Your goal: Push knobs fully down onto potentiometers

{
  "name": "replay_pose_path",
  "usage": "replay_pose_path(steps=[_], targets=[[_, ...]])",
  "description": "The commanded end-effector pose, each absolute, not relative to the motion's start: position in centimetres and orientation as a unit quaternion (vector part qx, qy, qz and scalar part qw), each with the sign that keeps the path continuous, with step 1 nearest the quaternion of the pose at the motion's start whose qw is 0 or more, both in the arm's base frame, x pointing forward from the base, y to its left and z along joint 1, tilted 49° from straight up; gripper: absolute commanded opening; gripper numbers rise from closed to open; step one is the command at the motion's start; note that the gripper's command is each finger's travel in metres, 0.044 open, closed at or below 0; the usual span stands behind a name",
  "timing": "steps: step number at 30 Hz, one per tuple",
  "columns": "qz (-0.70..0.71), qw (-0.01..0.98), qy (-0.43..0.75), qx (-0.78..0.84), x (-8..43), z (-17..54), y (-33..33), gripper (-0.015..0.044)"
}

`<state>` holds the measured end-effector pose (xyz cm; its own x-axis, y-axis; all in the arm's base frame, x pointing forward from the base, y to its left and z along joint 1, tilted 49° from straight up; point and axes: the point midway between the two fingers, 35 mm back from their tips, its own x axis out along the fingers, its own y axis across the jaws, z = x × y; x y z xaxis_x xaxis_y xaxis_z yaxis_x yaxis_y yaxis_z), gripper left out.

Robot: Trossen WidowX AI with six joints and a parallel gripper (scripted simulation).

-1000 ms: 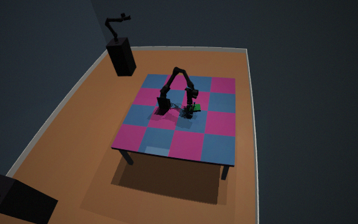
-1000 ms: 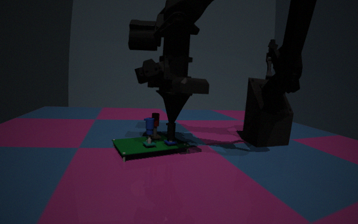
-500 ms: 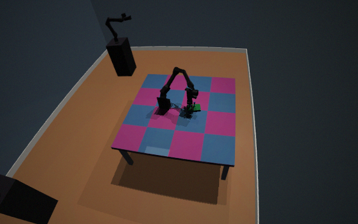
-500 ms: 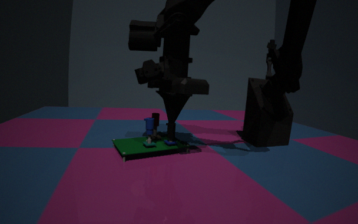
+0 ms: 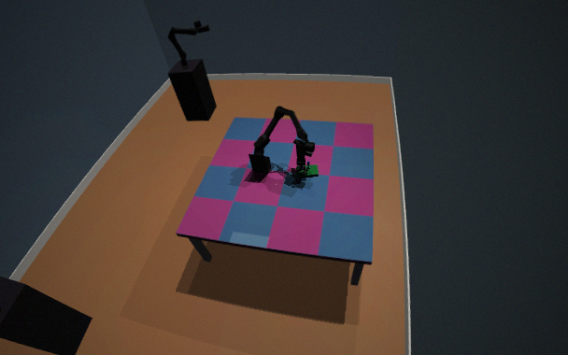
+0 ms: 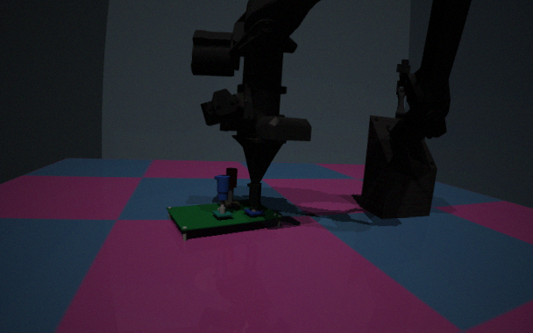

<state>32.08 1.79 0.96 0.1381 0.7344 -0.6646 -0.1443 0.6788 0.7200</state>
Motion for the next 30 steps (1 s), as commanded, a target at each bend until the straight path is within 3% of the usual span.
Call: replay_pose_path(steps=[1,30], targets=[[0.309,0.708,0.580,0.258,32.05,0.87,1.92,0.0000],[0.309,0.708,0.580,0.258,32.10,0.61,2.21,0.0000]])
